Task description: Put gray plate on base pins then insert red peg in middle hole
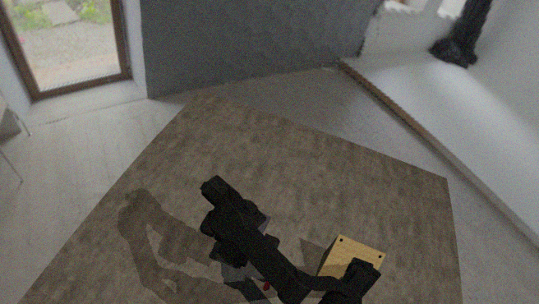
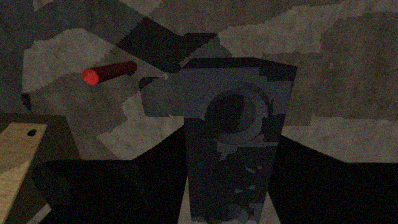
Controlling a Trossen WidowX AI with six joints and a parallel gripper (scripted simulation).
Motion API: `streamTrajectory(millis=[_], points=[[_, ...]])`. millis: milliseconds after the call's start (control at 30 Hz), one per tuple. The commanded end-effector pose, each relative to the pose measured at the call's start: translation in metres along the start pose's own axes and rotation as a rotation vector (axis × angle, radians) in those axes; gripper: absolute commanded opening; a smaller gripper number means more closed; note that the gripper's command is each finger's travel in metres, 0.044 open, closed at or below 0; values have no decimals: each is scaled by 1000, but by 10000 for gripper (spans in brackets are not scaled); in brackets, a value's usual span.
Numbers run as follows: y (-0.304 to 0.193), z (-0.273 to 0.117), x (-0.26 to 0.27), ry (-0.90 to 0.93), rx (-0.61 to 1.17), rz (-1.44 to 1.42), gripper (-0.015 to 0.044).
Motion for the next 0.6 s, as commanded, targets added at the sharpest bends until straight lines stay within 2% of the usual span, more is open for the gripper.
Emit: streamTrajectory(millis=[0,233,567], points=[[2,-15,2,1,1,-4,0],[4,-32,6,1,-3,-4,0],[-16,-22,6,7,1,0,0]])
Point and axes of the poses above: the point midway between the two fingers, 35 mm back from their tips, its own z axis out along the fingers, its own x axis across the jaws, y = z × x, the point moved 7 cm from there along -z, back along the fingers, and after that the axes turned 13 degrees about -z, right-handed, at the moved point
